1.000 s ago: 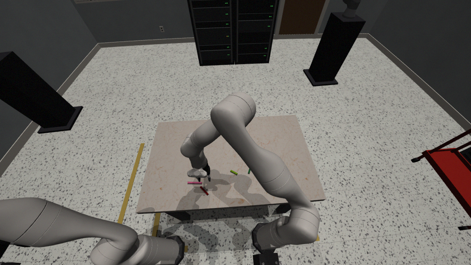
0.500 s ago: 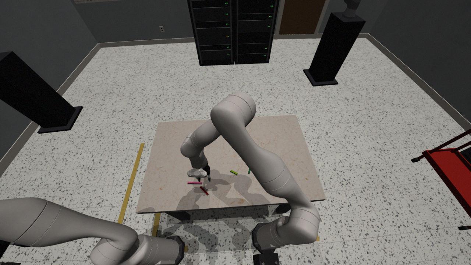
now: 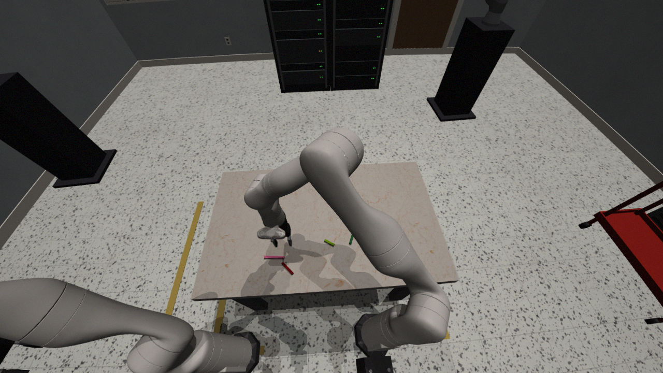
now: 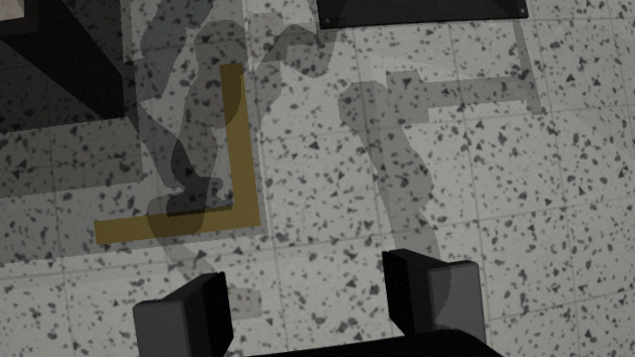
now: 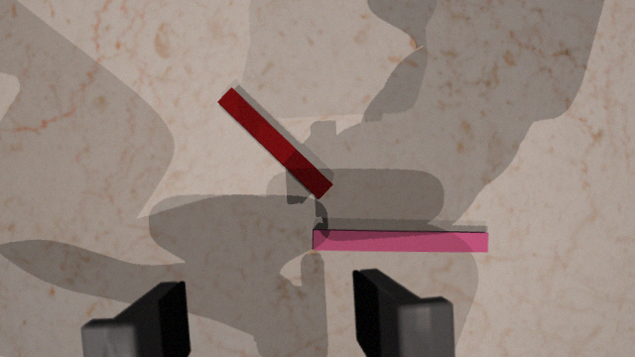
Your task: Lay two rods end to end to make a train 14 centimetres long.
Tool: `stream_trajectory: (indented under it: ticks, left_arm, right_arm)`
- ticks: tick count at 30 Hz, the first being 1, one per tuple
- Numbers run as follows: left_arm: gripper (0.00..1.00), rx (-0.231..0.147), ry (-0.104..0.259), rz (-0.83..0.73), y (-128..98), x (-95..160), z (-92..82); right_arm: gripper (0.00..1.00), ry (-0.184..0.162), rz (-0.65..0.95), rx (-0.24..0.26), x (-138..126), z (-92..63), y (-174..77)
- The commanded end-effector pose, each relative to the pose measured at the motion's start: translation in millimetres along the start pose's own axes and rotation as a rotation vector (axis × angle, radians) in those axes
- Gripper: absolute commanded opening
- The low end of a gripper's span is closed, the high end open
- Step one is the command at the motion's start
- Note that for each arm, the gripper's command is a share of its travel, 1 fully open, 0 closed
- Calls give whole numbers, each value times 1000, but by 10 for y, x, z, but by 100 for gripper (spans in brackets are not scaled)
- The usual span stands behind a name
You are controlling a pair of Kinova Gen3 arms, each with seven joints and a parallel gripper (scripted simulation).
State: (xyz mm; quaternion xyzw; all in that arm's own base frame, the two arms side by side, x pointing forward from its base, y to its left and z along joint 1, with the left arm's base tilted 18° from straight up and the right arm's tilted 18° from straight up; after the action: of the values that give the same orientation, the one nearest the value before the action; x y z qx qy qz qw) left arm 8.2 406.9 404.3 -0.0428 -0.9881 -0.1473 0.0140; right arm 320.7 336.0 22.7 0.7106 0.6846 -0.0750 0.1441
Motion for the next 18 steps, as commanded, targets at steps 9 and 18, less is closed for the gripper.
stream_trajectory:
  ticks: [9, 18]
  left_arm:
    - [100, -1, -4, 2, 9, -4, -5]
    - [100, -1, -4, 2, 9, -4, -5]
  right_arm:
    - [100, 10, -1, 10, 274, -669, 513]
    - [100, 10, 15, 11, 283, -694, 529]
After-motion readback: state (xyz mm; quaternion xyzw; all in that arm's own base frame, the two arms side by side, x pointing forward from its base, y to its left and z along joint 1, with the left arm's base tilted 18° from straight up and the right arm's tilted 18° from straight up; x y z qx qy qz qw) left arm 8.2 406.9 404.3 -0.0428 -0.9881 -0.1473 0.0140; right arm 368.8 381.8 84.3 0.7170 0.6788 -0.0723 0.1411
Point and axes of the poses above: on each arm, the point where the finger pads meet when closed, its own z axis out along the fingers, its own x axis across the jaws, y = z × x, the point moved 10 cm from there along -z, back along the fingers, and after that the axes turned 4 degrees about z, right-handed, at the moved point
